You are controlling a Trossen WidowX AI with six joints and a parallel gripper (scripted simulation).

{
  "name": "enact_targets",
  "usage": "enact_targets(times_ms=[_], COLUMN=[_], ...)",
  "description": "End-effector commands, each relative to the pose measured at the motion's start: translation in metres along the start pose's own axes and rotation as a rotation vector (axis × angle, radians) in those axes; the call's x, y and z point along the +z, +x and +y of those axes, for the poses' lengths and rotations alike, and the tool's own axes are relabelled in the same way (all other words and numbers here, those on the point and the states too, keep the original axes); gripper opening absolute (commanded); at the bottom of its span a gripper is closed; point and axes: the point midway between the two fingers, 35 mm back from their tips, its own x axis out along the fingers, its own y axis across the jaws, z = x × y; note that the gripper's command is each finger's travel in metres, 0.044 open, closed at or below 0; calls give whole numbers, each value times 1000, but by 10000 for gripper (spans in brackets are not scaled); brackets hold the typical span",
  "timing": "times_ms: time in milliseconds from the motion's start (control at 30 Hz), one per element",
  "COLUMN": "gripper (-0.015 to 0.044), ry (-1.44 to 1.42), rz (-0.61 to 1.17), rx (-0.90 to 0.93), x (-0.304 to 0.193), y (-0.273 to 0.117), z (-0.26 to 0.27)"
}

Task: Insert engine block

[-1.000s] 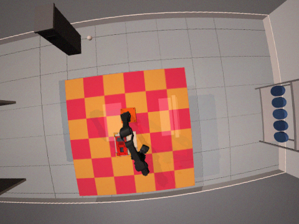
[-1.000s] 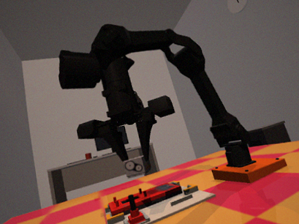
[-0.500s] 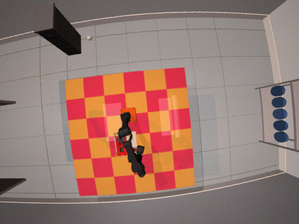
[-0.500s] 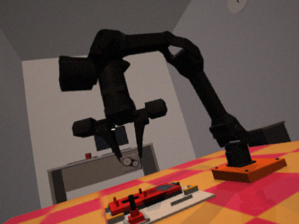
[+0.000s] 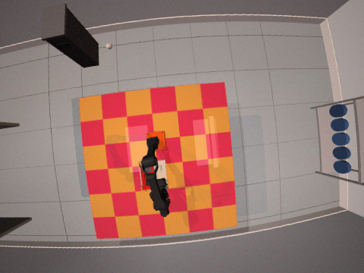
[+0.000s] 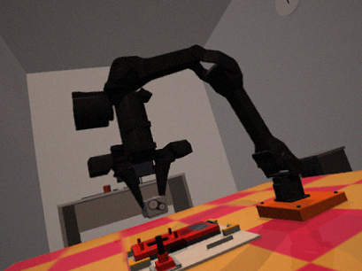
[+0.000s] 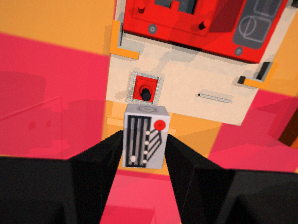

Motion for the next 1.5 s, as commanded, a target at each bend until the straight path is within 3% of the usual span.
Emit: enact_targets(times_ms=[0, 1467], gripper=[0, 0], ry=[-94, -1292], rz=[-5, -10], rx=[1, -10], x=[10, 129], y=[4, 48], z=[0, -22])
